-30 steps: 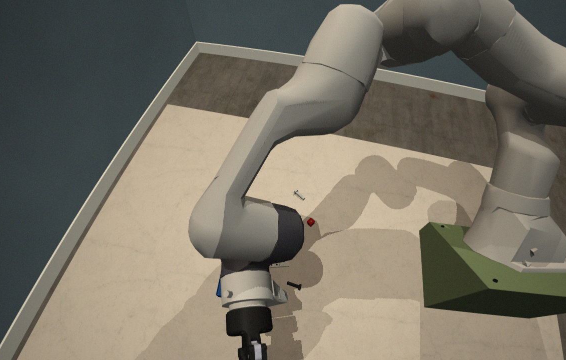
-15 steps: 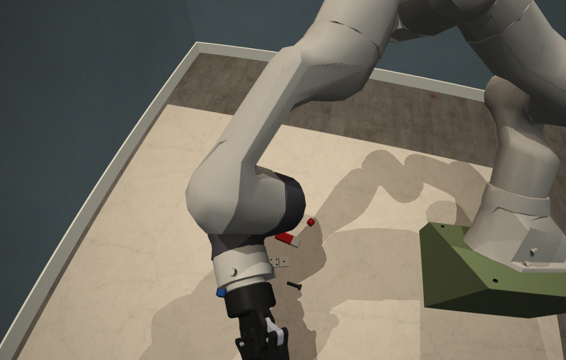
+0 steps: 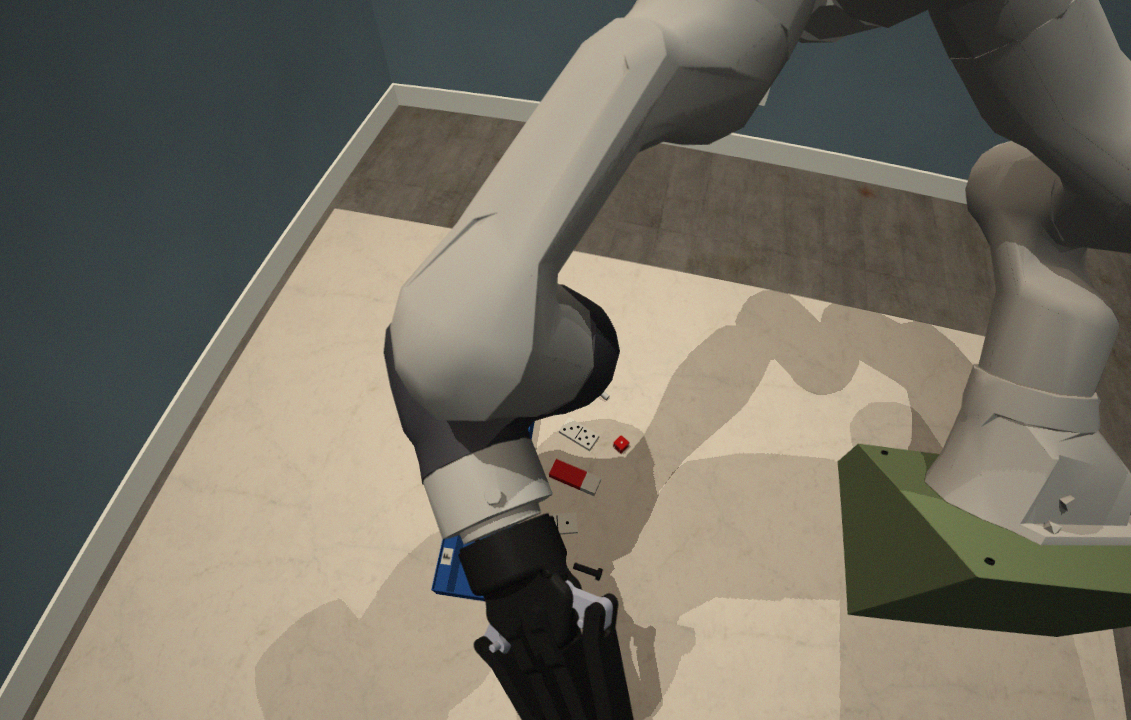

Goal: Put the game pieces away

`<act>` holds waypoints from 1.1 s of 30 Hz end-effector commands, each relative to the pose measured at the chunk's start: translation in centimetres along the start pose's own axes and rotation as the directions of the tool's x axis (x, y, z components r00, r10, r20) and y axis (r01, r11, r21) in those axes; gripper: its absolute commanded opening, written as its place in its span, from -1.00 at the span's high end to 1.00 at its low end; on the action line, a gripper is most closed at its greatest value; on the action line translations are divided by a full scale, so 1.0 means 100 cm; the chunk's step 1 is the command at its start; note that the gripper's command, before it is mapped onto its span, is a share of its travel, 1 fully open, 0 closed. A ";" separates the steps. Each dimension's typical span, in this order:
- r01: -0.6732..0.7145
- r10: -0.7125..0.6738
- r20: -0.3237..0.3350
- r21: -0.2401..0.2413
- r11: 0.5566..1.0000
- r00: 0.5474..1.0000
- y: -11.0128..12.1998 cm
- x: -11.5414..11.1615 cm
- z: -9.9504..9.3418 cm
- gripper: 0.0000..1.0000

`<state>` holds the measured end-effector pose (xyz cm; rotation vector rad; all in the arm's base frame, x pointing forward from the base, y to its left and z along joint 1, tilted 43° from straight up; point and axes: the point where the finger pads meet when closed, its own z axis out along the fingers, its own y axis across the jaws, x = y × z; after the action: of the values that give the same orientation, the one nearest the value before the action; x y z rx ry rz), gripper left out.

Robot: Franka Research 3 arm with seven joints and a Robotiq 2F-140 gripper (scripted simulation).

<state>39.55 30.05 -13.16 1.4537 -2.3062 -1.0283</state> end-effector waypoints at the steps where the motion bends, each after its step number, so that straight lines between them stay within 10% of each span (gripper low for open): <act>1: 0.142 -0.142 -0.066 -0.003 0.990 0.988 0.011 0.016 -0.008 0.89; 14: 0.352 -0.348 -0.218 -0.023 0.936 0.912 0.023 0.042 -0.031 0.89; 33: 0.646 -0.634 -0.473 -0.163 0.746 0.612 0.032 0.094 -0.088 0.89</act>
<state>37.62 20.22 -6.70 2.2142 -1.5852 -0.6467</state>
